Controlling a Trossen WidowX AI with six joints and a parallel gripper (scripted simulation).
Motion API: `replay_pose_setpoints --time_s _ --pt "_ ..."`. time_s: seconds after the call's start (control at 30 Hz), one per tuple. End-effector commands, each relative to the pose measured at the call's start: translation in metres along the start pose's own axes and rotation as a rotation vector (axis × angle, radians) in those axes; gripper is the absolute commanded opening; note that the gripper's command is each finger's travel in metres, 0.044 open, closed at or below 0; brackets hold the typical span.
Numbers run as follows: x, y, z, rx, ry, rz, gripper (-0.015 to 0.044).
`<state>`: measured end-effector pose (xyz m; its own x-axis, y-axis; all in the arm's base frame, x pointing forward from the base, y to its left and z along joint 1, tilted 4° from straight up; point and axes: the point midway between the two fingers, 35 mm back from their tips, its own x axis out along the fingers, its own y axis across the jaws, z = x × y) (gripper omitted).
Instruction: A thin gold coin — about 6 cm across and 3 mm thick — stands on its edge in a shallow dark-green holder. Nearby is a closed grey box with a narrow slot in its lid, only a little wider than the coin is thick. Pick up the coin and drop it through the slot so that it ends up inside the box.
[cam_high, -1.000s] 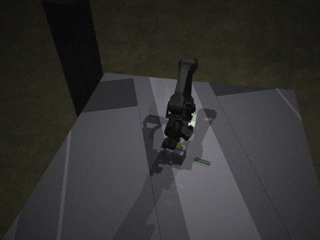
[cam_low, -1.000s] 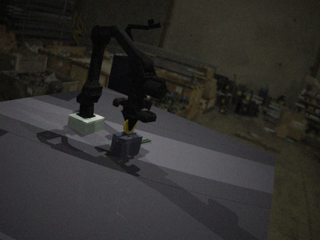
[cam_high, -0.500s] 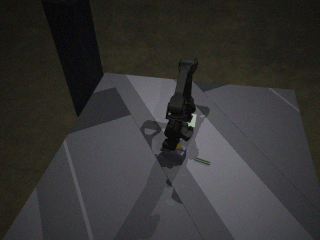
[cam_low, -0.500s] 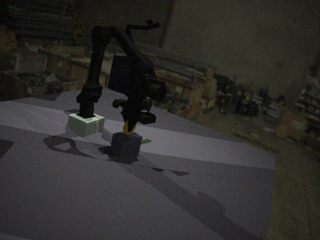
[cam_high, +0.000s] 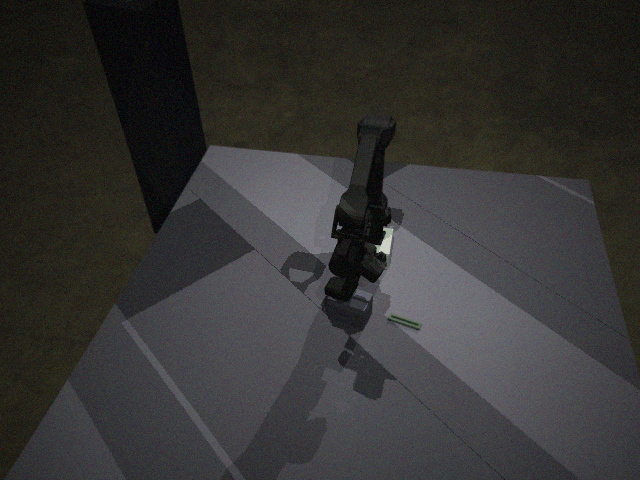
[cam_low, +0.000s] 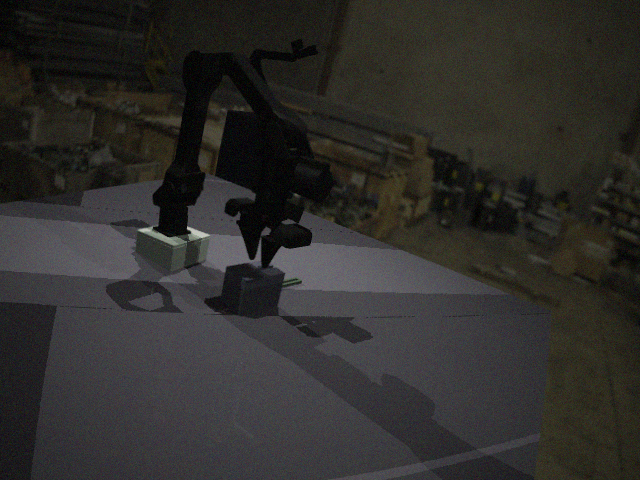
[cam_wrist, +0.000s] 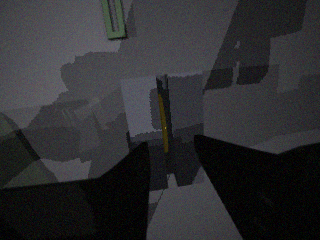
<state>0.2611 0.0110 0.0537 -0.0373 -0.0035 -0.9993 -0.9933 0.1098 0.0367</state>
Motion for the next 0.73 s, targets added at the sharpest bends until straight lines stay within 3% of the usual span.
replay_pose_setpoints --time_s 0.0,0.23,0.3,0.4,0.7 --pt "-0.003 0.000 0.000 0.000 0.000 0.000 0.0213" --pt "-0.021 0.000 0.000 0.000 0.000 0.000 0.0397" --pt "-0.040 0.001 0.000 0.000 0.001 0.004 0.0440" --pt "-0.063 0.005 -0.001 0.000 0.001 0.009 0.0440" --pt "-0.063 0.005 -0.001 0.000 0.001 0.009 0.0440"
